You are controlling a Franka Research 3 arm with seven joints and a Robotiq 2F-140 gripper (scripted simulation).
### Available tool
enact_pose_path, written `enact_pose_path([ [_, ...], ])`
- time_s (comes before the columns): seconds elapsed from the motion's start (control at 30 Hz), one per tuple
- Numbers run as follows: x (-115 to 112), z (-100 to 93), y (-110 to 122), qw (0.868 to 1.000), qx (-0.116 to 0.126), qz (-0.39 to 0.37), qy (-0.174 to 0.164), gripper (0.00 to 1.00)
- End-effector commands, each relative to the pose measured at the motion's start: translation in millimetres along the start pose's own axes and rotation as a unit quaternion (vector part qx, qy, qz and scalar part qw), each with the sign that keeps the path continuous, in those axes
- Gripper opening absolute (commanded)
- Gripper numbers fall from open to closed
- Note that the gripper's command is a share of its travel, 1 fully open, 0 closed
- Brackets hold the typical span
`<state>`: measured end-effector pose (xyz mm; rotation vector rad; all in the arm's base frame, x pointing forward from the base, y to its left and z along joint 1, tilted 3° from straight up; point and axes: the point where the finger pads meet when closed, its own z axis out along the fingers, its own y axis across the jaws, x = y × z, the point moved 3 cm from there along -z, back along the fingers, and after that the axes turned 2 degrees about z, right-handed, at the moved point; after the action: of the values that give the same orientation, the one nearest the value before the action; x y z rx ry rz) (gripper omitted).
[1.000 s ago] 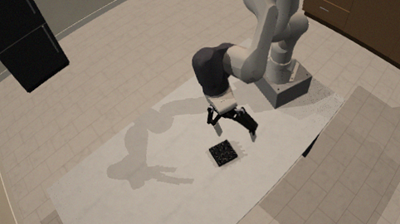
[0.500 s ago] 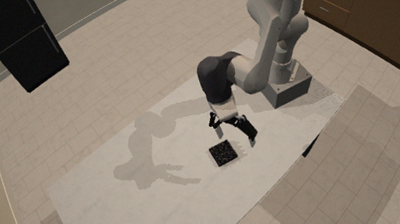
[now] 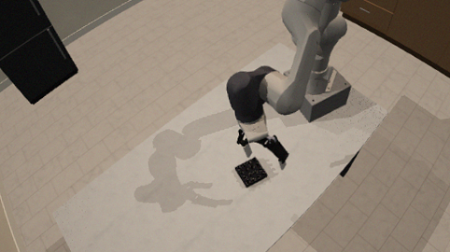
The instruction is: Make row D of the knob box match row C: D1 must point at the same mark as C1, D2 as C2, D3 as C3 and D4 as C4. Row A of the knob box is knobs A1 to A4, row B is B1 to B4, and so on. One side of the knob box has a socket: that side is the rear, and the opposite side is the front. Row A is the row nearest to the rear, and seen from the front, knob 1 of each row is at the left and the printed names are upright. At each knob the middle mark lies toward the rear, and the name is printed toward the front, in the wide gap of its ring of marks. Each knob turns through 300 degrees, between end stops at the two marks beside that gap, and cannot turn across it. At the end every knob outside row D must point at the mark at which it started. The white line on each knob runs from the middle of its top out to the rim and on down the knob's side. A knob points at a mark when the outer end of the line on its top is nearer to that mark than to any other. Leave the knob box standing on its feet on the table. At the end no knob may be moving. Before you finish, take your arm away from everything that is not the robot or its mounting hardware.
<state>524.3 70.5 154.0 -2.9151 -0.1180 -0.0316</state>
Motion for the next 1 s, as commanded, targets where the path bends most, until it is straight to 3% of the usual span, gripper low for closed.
enact_pose_path([
  [0.0,7.5,0.3,-0.6,1.0,0.0,0.011,0.013,1.0],
  [0.3,7.5,0.3,-0.6,1.0,0.0,0.011,0.013,1.0],
  [0.33,1.7,24.7,10.5,0.999,-0.015,0.039,0.015,1.0],
  [0.37,0.1,30.3,13.3,0.999,-0.019,0.045,0.015,1.0],
  [0.87,0.1,30.3,13.3,0.999,-0.019,0.045,0.015,1.0],
  [0.9,-7.1,51.0,25.2,0.997,-0.035,0.07,0.017,1.0],
  [0.97,-9.0,55.7,28.2,0.996,-0.039,0.076,0.017,1.0],
])
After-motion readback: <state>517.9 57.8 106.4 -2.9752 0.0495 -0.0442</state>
